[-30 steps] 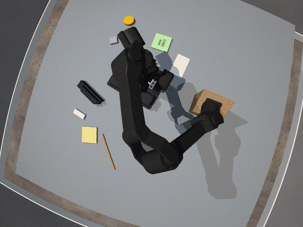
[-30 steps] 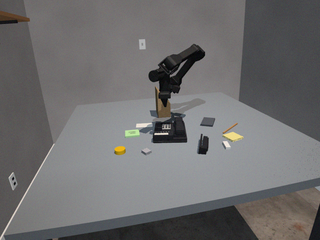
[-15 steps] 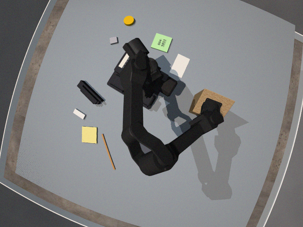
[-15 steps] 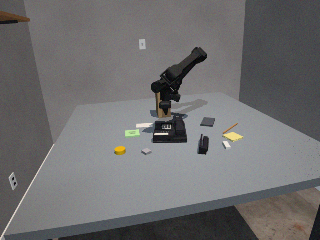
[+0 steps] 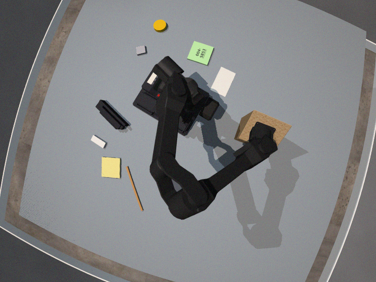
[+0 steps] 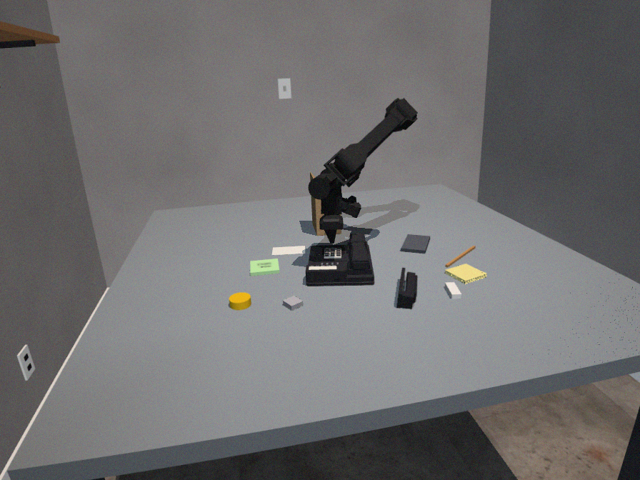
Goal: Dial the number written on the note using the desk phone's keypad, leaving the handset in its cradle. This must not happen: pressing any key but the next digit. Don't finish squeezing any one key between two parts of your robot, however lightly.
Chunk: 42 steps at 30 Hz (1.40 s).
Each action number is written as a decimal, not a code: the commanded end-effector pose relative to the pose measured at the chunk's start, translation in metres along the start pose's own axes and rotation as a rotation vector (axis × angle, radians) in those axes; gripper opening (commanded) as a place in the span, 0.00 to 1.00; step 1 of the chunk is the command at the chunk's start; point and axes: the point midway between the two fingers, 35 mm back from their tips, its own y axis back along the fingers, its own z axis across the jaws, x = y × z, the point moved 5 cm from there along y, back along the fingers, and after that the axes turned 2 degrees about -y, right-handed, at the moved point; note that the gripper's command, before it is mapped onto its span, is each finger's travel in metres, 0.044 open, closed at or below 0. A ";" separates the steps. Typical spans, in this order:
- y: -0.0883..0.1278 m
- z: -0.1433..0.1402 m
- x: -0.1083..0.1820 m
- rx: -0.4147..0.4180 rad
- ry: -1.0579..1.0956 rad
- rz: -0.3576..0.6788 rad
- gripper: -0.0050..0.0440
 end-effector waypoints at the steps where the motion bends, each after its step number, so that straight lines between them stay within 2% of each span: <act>1: -0.005 0.002 0.000 -0.007 -0.008 -0.007 0.00; 13: -0.020 0.003 0.000 -0.007 -0.008 -0.007 0.00; 42: -0.020 0.003 0.000 -0.007 -0.008 -0.007 0.00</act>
